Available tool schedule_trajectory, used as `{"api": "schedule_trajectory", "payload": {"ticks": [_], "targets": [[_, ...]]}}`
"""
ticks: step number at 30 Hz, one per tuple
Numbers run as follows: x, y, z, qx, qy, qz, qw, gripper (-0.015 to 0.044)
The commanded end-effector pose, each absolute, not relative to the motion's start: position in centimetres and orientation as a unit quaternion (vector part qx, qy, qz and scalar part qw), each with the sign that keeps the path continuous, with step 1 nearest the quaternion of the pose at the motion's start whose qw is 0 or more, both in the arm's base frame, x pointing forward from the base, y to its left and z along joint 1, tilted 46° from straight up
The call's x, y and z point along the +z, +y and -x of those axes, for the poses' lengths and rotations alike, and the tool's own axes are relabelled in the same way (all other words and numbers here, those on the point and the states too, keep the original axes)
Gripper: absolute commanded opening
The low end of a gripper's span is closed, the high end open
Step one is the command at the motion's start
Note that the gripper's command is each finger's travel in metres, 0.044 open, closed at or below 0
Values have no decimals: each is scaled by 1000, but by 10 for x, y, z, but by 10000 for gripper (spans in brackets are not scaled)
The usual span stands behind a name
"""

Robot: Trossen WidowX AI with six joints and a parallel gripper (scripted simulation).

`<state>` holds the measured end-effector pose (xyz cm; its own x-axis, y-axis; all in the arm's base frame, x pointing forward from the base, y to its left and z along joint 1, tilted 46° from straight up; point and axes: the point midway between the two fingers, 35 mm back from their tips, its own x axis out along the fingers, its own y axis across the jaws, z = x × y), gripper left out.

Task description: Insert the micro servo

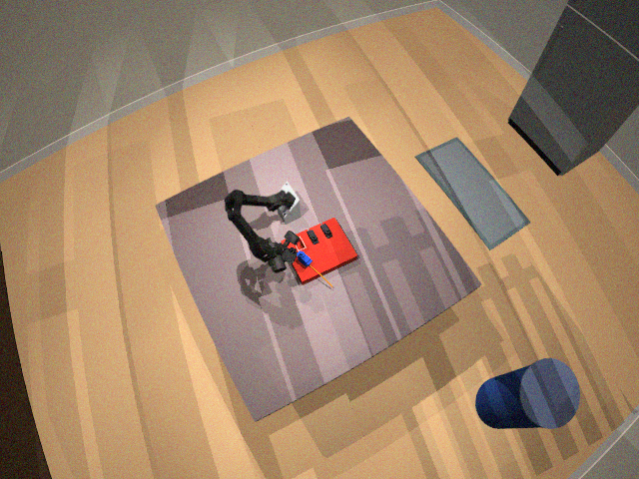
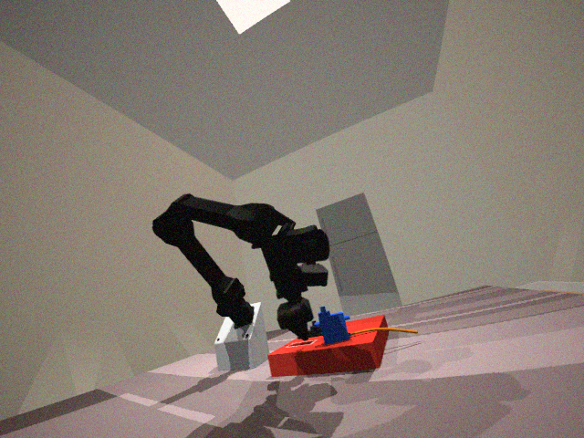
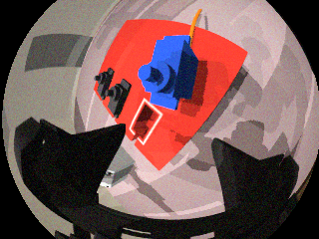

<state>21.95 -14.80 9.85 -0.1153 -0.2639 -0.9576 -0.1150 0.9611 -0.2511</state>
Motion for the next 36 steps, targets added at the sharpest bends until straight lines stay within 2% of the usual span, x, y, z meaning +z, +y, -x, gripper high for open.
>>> {"api": "schedule_trajectory", "payload": {"ticks": [1, 18, 36], "targets": [[96, -139, -234, -84, 755, 153, 632, 440], [89, -86, -299, -229, 715, 302, 587, 440], [69, -106, -296, -231, 714, 304, 587, 440]]}}
